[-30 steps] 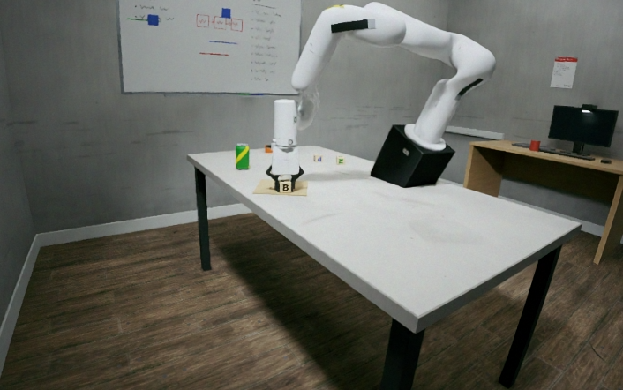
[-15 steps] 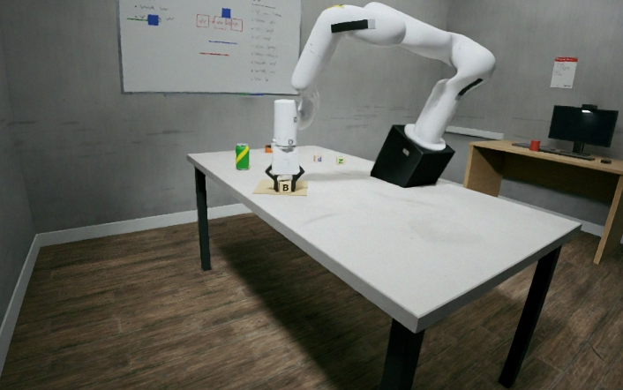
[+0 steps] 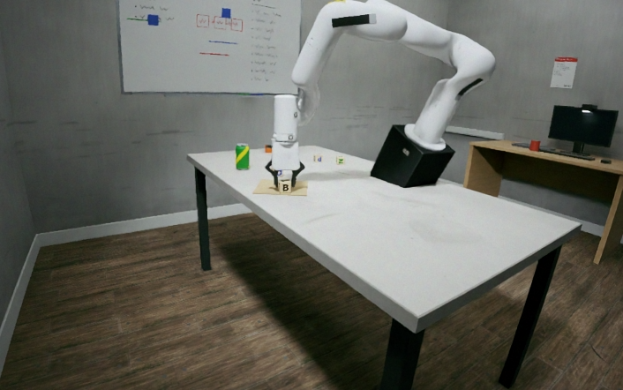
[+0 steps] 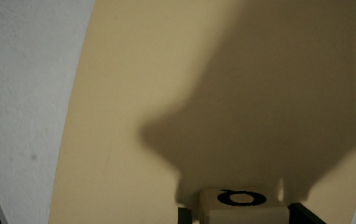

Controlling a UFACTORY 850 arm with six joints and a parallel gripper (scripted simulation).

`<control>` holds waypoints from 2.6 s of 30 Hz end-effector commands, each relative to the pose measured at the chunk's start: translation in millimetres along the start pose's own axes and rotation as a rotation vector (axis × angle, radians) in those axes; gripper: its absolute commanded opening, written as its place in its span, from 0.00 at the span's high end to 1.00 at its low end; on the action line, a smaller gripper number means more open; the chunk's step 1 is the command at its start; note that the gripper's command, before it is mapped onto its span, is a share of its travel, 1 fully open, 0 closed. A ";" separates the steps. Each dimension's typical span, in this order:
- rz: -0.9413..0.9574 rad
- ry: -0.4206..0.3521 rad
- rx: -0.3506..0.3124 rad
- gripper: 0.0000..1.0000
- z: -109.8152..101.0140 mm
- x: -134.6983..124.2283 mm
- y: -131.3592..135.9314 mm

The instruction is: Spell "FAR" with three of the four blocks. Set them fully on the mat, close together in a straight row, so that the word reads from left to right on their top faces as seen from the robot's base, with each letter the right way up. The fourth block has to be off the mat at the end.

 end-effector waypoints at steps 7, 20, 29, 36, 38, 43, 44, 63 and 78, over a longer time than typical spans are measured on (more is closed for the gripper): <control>0.000 0.000 0.002 0.38 -54.4 -0.3 -0.8; 0.000 0.000 0.002 0.00 -74.2 -0.3 -0.8; 0.000 0.000 0.002 0.00 -74.2 -0.3 -0.8; 0.000 0.000 0.002 0.00 -74.2 -0.3 -0.8; 0.000 0.000 0.002 0.00 -74.2 -0.3 -0.8; -0.002 0.000 0.002 0.00 -74.7 3.4 -1.4; -0.004 0.001 0.003 0.00 -75.9 11.4 -2.5; -0.066 0.016 0.012 0.00 -101.2 237.8 9.0; -0.111 0.018 0.010 0.00 -105.0 398.4 73.2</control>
Point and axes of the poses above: the point where the finger pads meet when closed, its own z axis out along the fingers, its own y axis across the jaws, x = y × z, the point moved 8 cm from there along -z, back along the fingers, and after that the axes turned 4 degrees about z, right-handed, at the moved point
